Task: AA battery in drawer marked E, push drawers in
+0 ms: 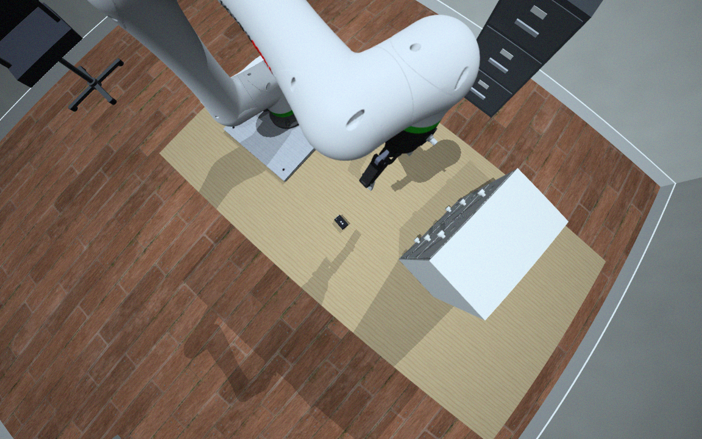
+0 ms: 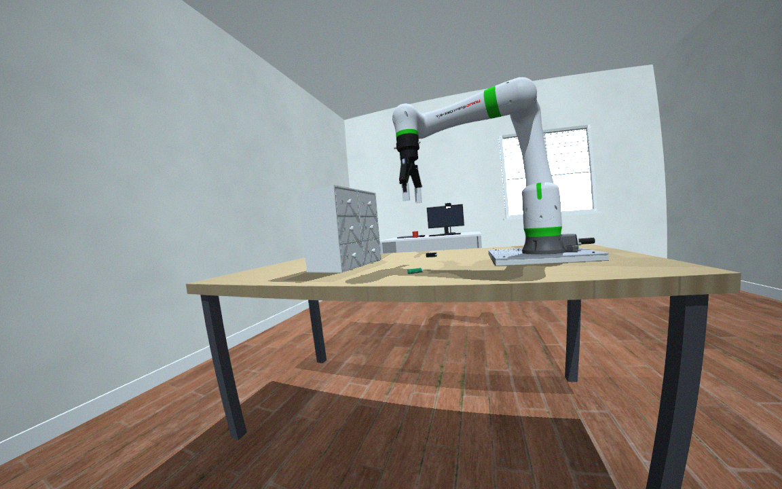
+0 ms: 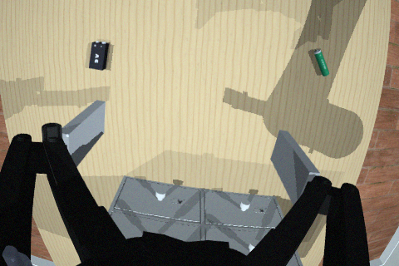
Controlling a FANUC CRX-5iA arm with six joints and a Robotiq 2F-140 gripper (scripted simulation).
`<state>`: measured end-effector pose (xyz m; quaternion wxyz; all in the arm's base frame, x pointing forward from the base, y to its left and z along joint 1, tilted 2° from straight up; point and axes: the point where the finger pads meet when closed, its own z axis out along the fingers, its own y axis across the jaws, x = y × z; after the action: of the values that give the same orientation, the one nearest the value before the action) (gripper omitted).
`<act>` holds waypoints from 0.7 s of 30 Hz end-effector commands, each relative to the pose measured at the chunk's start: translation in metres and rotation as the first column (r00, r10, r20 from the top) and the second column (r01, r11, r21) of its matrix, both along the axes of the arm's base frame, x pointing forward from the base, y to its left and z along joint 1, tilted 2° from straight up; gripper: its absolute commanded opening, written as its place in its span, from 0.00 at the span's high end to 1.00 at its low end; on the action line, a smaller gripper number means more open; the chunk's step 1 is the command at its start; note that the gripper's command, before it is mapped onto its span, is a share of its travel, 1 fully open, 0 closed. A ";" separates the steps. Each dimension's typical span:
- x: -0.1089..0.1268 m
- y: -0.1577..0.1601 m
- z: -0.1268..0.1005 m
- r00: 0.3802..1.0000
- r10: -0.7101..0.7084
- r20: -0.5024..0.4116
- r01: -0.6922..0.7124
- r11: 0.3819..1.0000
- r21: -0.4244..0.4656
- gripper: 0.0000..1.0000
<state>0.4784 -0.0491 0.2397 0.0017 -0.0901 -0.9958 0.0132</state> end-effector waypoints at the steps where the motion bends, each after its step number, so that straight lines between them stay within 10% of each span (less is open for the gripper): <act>1: 0.000 0.000 0.000 1.000 0.000 0.000 0.000 1.000 0.000 0.00; 21: 0.028 0.053 -0.001 1.000 0.000 0.000 0.000 1.000 0.000 0.00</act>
<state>0.4964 -0.0137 0.2389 0.0014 -0.0895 -0.9959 0.0127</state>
